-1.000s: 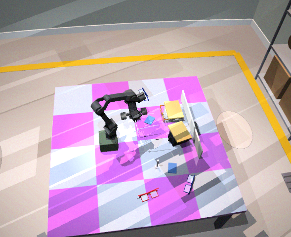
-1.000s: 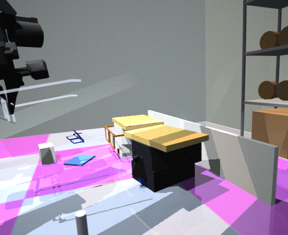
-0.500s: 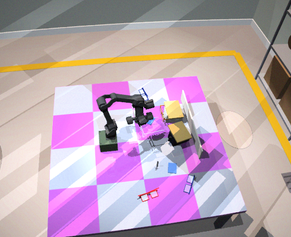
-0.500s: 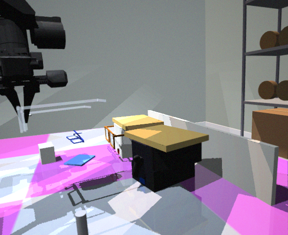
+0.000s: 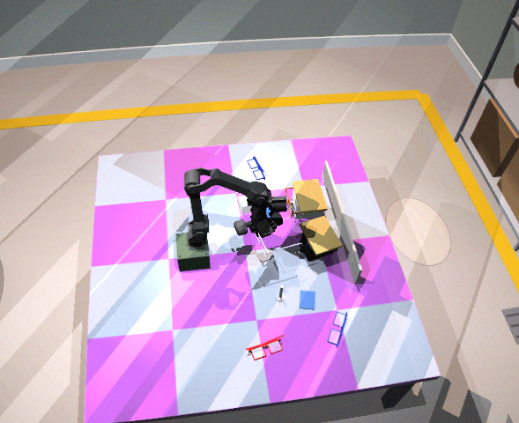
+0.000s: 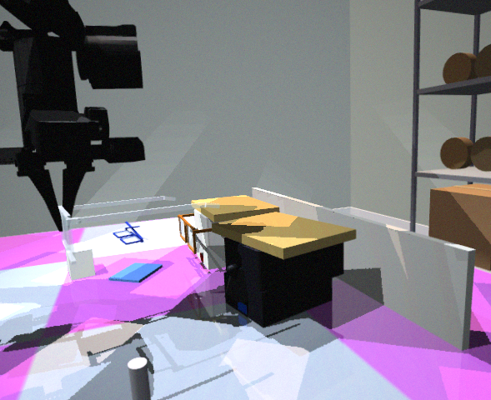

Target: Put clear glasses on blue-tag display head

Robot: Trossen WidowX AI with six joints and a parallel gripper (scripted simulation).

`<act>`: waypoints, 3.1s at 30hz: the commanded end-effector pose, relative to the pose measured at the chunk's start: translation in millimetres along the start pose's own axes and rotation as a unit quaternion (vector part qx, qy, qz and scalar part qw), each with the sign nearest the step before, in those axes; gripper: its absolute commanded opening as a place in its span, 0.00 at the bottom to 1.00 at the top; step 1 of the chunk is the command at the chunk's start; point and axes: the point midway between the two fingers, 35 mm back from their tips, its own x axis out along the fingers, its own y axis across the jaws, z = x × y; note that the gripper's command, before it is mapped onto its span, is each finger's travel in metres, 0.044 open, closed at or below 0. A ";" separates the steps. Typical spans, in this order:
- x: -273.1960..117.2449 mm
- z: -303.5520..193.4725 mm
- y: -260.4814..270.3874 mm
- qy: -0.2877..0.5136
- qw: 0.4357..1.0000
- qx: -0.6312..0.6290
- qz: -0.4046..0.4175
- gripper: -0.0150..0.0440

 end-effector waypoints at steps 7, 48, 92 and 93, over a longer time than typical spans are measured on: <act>14.3 31.9 5.9 0.029 0.999 -0.022 0.007 0.25; 54.1 30.0 7.4 0.029 0.999 -0.022 0.006 0.25; 70.2 27.1 39.2 0.025 0.999 -0.022 0.007 0.25; 70.1 27.1 40.7 0.025 0.999 -0.022 0.007 0.25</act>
